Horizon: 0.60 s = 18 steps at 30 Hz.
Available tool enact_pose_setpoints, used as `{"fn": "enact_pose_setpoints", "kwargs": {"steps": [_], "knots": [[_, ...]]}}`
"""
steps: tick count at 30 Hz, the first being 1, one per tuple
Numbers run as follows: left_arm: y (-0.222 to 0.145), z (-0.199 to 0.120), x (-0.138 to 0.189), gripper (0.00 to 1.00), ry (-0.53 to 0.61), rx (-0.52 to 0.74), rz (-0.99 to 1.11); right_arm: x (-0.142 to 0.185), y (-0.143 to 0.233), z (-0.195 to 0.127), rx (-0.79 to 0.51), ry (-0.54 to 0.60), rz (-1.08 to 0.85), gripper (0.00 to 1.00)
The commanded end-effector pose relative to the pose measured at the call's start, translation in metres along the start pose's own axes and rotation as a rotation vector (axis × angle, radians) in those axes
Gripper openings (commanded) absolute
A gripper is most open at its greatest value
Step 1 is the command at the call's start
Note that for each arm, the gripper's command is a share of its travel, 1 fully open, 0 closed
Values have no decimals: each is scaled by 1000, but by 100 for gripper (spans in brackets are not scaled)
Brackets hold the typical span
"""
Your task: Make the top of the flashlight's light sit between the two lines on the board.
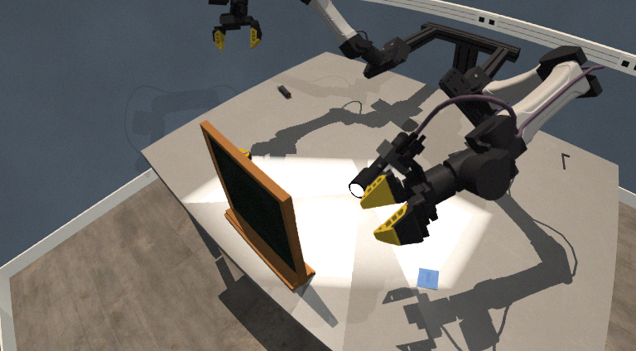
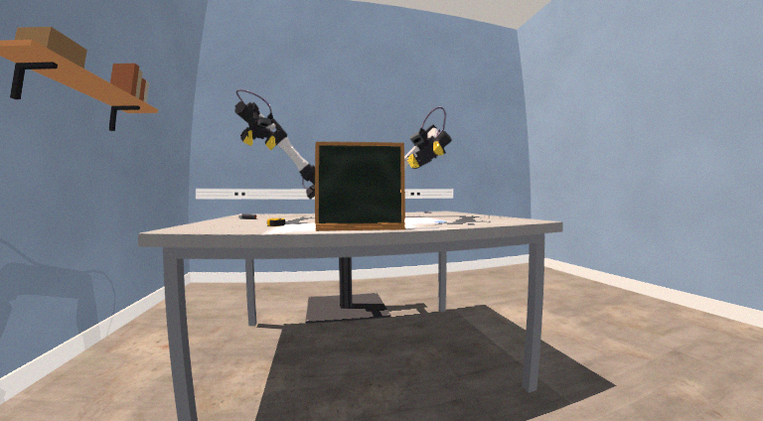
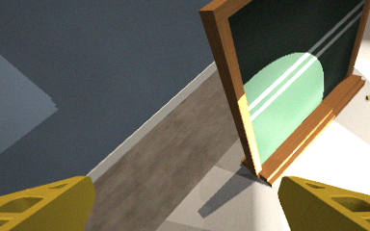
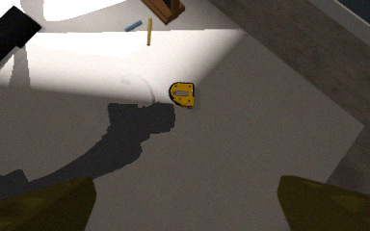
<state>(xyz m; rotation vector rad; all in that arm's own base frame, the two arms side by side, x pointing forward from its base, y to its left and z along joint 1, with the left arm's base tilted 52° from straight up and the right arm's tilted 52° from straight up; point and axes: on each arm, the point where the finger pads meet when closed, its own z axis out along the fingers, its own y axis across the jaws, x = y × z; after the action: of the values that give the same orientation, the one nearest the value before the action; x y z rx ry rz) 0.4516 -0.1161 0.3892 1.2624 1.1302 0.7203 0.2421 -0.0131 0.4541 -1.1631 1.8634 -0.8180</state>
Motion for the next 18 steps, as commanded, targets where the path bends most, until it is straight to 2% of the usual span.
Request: {"fn": "enact_pose_setpoints", "kwargs": {"steps": [1,17,18], "knots": [[5,-2,-5,95,-11,-12,2,-1,-2,-5,15,-12,2,100],[5,-2,-5,95,-11,-12,2,-1,-2,-5,15,-12,2,100],[-37,12,-3,95,4,94,-39,-4,1,10,-13,-6,17,100]]}}
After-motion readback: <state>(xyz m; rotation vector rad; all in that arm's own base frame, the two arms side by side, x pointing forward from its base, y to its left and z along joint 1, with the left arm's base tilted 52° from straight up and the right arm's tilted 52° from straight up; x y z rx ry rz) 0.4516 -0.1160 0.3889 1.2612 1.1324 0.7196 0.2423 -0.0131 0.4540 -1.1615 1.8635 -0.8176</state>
